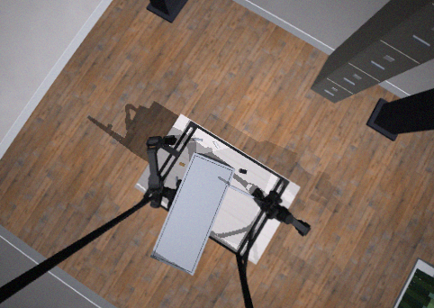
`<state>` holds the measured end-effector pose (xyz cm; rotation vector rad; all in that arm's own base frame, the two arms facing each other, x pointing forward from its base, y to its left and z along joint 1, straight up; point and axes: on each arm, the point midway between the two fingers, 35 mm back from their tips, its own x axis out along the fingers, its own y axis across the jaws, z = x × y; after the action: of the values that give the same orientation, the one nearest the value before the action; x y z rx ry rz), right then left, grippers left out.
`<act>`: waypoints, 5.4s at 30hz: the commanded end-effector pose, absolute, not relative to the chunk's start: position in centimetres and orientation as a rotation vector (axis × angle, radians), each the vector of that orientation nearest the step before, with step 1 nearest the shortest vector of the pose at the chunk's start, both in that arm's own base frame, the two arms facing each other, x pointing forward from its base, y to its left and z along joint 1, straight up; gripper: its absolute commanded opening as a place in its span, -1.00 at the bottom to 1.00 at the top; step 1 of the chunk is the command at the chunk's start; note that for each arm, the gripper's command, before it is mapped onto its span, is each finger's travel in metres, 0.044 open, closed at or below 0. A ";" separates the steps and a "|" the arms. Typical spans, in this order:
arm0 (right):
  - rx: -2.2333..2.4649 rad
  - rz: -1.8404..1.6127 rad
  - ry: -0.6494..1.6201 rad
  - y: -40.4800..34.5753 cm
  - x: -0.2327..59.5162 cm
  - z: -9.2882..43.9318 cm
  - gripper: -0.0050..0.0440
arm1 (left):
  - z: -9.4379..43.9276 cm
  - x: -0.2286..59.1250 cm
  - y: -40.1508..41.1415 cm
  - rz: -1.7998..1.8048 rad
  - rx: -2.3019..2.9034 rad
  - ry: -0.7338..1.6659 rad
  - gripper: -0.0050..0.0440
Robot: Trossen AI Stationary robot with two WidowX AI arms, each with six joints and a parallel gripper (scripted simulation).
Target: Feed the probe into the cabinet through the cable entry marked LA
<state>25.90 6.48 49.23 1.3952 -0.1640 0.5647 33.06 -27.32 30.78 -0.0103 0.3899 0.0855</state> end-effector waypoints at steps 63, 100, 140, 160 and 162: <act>1.176 0.884 0.202 19.5 15.1 45.8 -0.80 | 31.1 33.0 -27.2 0.089 -0.017 0.384 1.00; 1.223 0.761 0.426 21.2 12.9 33.2 -0.80 | 31.1 33.0 -27.2 0.089 -0.017 0.384 1.00; 1.462 0.484 0.427 18.1 13.0 22.3 -0.80 | 31.1 33.0 -27.2 0.089 -0.017 0.384 1.00; 1.544 0.342 0.342 15.8 14.3 19.3 -0.80 | 31.1 33.0 -27.2 0.089 -0.017 0.384 1.00; 1.544 0.342 0.342 15.8 14.4 19.4 -0.80 | 31.1 33.0 -27.2 0.089 -0.017 0.384 1.00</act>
<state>14.23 15.81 19.33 1.5368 0.3429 0.3433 33.05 -27.31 30.84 -0.0116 0.3891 0.0853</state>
